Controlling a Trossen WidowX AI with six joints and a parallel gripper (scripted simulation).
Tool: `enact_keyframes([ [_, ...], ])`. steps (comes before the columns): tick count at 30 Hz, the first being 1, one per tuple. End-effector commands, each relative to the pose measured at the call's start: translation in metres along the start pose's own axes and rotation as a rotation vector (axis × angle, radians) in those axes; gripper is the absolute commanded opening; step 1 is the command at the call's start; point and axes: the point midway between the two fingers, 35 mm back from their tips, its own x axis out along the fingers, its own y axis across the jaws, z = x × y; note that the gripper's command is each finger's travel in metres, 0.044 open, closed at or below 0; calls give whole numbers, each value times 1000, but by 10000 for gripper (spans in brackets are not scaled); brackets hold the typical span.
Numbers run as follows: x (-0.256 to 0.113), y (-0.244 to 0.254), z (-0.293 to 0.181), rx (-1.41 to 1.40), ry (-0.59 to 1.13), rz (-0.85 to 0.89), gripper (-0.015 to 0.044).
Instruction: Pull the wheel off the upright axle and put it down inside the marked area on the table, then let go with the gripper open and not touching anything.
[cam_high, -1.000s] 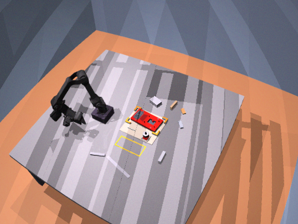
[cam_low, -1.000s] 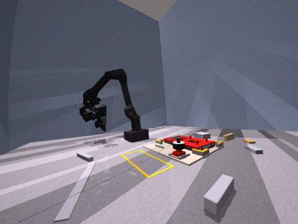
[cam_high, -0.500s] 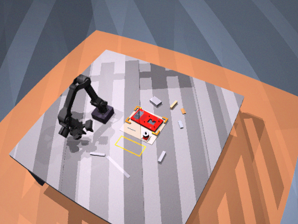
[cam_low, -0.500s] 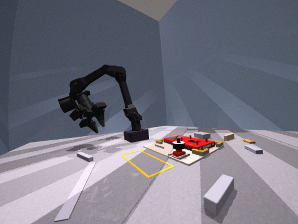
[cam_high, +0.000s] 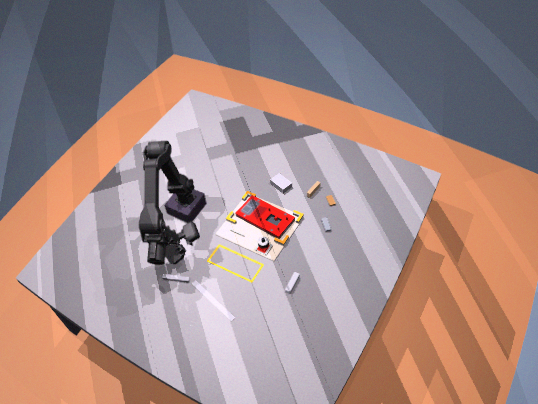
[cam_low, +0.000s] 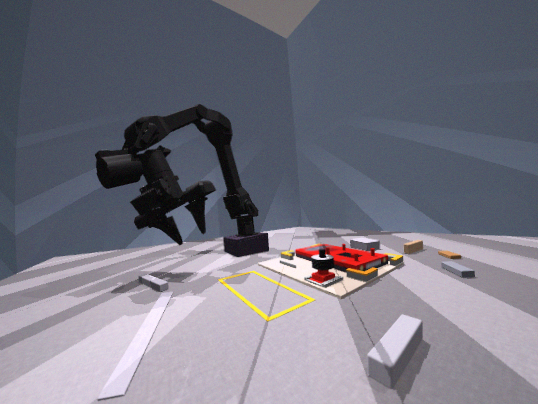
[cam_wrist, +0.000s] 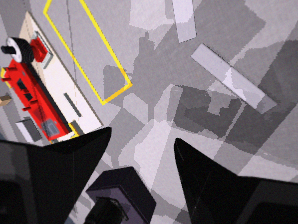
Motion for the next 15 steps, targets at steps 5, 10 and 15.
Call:
enact_keyframes([
  [5,12,59,36,-185,38,-134,300],
  [10,21,110,49,-299,32,-201,300],
  [15,32,157,56,-412,21,-263,300],
])
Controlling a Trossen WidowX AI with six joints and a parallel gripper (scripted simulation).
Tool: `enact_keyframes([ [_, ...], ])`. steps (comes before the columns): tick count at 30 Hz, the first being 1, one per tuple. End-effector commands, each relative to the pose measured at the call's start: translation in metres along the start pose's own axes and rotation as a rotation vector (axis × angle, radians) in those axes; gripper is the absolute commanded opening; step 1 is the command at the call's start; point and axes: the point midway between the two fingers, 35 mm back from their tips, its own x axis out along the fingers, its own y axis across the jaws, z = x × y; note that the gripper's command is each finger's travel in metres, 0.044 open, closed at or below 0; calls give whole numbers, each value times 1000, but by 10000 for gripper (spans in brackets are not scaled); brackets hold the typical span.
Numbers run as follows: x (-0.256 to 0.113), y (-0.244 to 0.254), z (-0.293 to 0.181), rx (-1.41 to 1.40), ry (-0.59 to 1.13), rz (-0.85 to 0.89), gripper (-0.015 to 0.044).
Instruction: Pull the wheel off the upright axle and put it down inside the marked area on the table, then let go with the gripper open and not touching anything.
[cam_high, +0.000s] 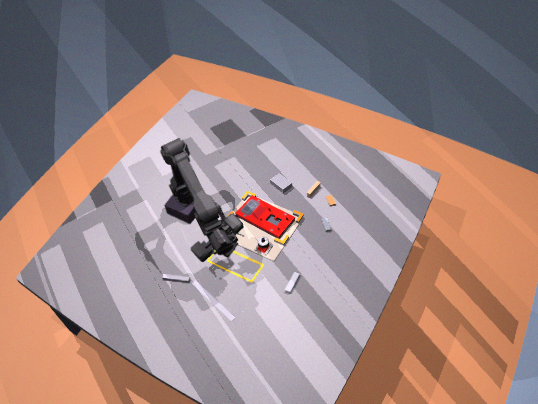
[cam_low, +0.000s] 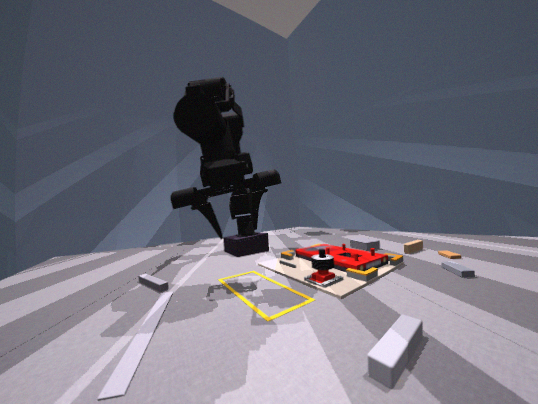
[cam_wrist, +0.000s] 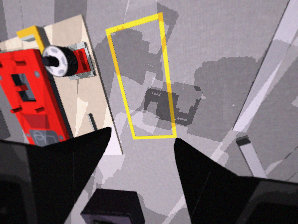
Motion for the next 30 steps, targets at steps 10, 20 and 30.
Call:
enact_keyframes([
  [10,8,129,41,-311,-60,-177,300],
  [20,17,150,44,-347,-72,-193,300],
  [30,78,139,49,-347,-72,-193,300],
])
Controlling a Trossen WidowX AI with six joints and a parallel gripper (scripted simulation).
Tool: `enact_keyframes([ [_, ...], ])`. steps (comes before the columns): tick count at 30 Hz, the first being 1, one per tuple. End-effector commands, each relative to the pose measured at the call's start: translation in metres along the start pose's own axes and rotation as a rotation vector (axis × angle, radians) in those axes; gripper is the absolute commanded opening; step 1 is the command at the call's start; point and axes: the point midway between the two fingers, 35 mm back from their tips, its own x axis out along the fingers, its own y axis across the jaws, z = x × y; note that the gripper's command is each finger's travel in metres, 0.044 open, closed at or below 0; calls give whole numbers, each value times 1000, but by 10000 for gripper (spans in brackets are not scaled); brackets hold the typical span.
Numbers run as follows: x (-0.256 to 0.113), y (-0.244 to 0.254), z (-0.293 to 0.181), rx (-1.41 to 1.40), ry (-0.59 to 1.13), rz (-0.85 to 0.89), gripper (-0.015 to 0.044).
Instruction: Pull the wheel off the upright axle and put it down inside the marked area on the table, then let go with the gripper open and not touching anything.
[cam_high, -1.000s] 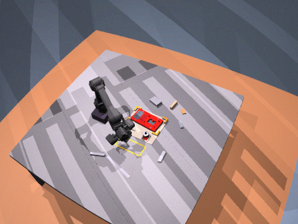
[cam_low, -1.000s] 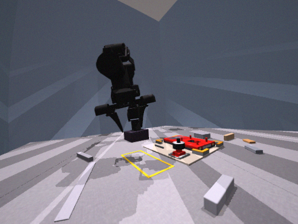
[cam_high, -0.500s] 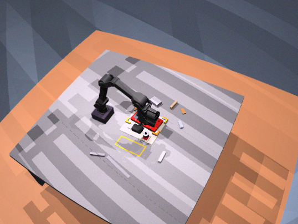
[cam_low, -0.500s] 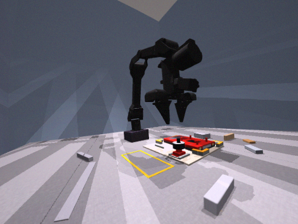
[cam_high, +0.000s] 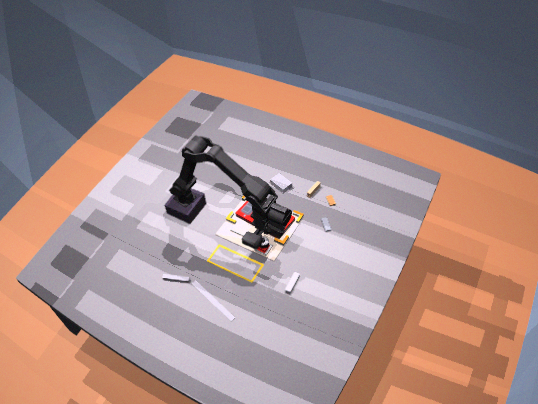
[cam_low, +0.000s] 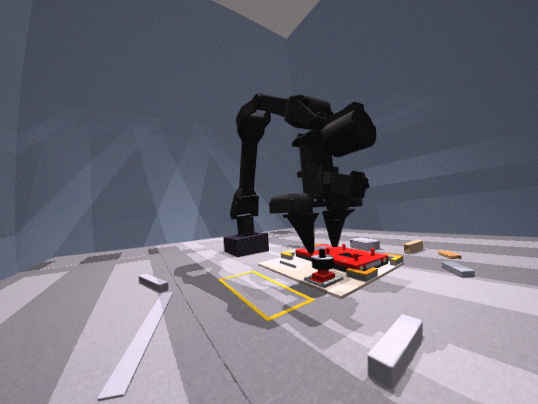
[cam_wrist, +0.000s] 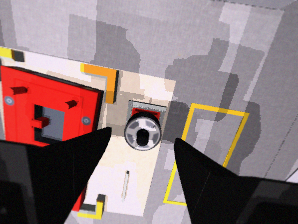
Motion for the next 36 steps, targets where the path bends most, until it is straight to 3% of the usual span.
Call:
enact_keyframes([
  [1,22,0,-4,0,11,-5,300],
  [5,25,1,-5,0,11,-5,300],
  [8,22,1,-6,-1,20,1,221],
  [17,22,1,-6,-1,20,1,161],
  [23,21,1,-6,-1,20,1,4],
  [36,17,1,-6,-1,19,0,0],
])
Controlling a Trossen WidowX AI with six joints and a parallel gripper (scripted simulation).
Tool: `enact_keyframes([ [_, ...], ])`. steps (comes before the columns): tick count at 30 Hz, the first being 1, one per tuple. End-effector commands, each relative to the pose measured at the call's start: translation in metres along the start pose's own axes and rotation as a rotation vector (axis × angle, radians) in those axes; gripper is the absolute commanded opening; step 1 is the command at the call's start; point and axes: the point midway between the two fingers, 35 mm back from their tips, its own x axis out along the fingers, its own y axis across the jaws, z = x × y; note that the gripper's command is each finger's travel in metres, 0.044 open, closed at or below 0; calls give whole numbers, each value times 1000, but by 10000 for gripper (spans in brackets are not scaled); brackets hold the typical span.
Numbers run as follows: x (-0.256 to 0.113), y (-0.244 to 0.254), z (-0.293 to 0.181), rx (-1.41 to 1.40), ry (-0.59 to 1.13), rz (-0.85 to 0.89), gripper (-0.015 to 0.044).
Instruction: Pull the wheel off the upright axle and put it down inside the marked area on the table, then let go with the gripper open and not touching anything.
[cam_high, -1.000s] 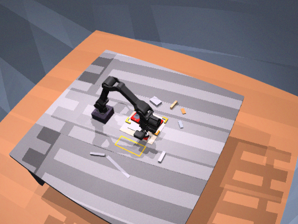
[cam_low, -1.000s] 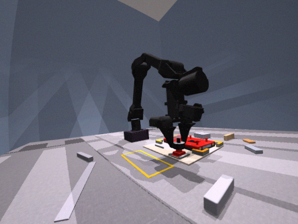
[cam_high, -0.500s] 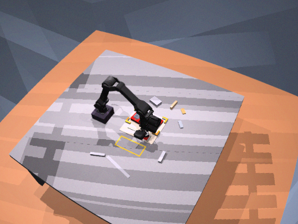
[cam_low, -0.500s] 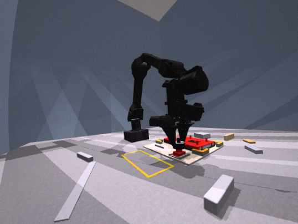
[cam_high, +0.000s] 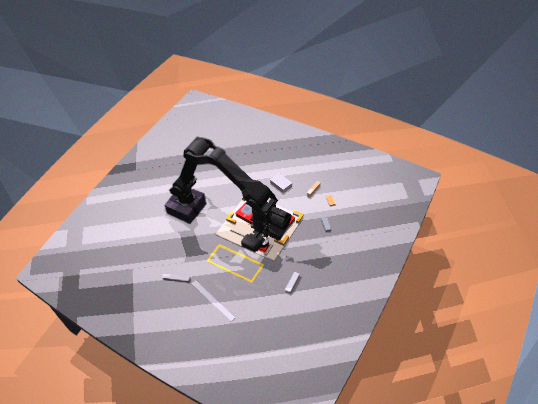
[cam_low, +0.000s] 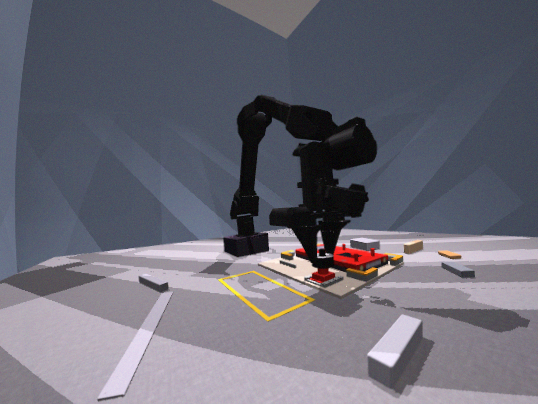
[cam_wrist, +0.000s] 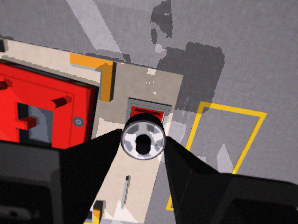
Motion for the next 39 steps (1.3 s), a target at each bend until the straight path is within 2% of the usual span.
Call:
enact_keyframes([
  [1,-3,0,0,1,-5,-1,0],
  [39,-16,0,1,1,-8,-3,0],
])
